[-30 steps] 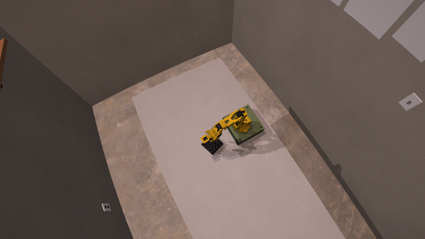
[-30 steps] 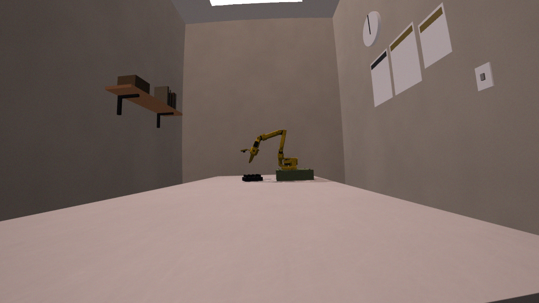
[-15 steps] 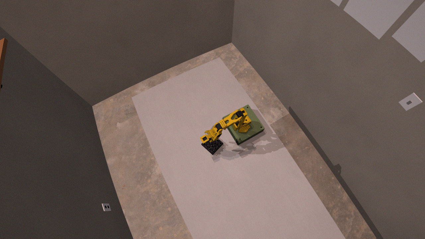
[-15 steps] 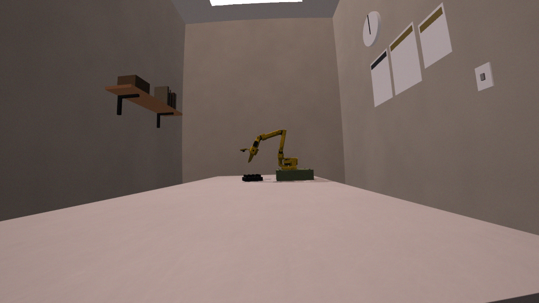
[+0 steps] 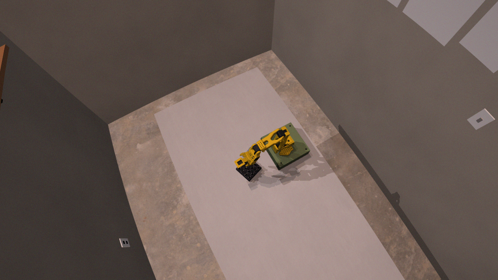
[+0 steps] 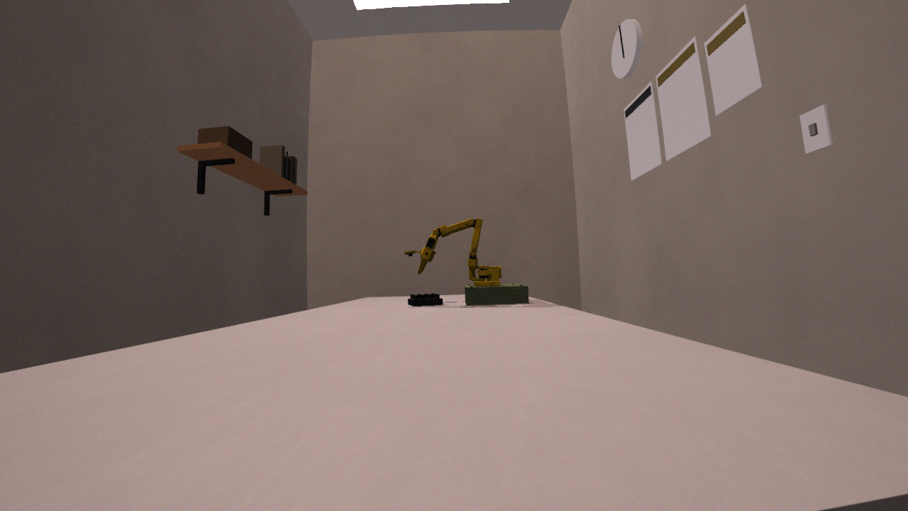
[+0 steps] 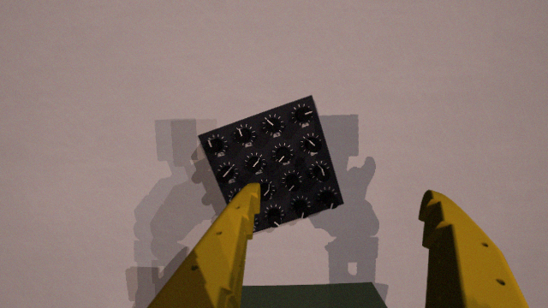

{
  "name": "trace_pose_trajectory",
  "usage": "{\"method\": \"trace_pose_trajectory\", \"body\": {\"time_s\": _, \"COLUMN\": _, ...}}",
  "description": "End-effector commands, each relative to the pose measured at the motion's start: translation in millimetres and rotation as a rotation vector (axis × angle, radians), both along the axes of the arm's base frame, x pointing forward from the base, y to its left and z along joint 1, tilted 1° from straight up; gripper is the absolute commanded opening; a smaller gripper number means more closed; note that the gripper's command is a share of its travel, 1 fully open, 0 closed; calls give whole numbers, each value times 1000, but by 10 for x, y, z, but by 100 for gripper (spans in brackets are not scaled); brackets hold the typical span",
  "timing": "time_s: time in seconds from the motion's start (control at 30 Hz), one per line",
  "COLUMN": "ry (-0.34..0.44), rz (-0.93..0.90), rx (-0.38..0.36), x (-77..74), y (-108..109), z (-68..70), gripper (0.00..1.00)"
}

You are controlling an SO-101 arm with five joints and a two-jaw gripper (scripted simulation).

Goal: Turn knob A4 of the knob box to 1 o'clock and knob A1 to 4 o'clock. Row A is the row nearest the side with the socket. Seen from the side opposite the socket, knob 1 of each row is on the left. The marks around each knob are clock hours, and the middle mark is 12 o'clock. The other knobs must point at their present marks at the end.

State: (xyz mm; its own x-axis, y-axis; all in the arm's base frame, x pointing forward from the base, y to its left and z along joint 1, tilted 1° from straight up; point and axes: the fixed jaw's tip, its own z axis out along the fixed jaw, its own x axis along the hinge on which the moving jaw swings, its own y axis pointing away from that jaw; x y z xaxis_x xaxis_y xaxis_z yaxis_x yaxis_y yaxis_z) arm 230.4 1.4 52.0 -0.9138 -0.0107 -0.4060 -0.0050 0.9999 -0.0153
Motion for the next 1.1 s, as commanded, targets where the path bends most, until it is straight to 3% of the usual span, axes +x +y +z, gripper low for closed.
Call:
{"method": "trace_pose_trajectory", "body": {"time_s": 0.0, "ry": -6, "rz": -2, "rx": 5, "x": 27, "y": 15, "z": 2, "gripper": 40}}
{"method": "trace_pose_trajectory", "body": {"time_s": 1.07, "ry": 4, "rz": 0, "rx": 1, "x": -9, "y": 1, "z": -3, "gripper": 40}}
